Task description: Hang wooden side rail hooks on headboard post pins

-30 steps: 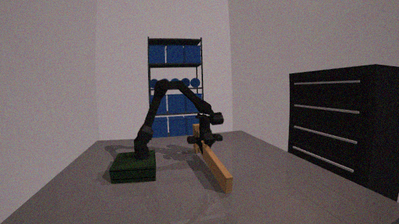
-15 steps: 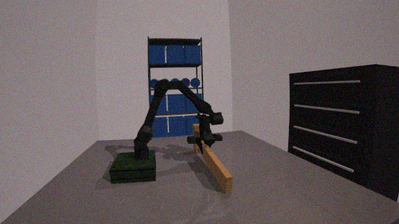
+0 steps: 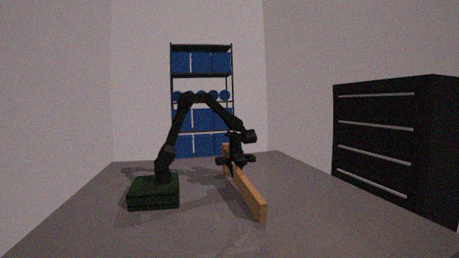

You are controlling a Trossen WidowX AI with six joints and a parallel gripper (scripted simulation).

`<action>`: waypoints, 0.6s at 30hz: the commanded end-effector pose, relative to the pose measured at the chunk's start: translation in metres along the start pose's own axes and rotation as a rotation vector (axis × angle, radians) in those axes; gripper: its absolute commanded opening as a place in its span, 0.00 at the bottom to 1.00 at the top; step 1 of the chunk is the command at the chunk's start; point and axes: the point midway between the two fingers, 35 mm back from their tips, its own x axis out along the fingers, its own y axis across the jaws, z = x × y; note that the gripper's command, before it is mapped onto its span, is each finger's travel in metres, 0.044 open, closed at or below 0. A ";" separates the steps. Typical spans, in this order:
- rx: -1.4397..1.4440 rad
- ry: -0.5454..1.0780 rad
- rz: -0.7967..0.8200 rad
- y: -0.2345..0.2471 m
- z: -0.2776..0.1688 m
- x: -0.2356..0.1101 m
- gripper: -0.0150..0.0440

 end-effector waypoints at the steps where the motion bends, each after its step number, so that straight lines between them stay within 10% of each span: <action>1: 0.004 0.003 0.004 0.001 -0.001 -0.001 0.25; 18: 0.004 0.003 0.004 0.000 -0.003 0.000 0.25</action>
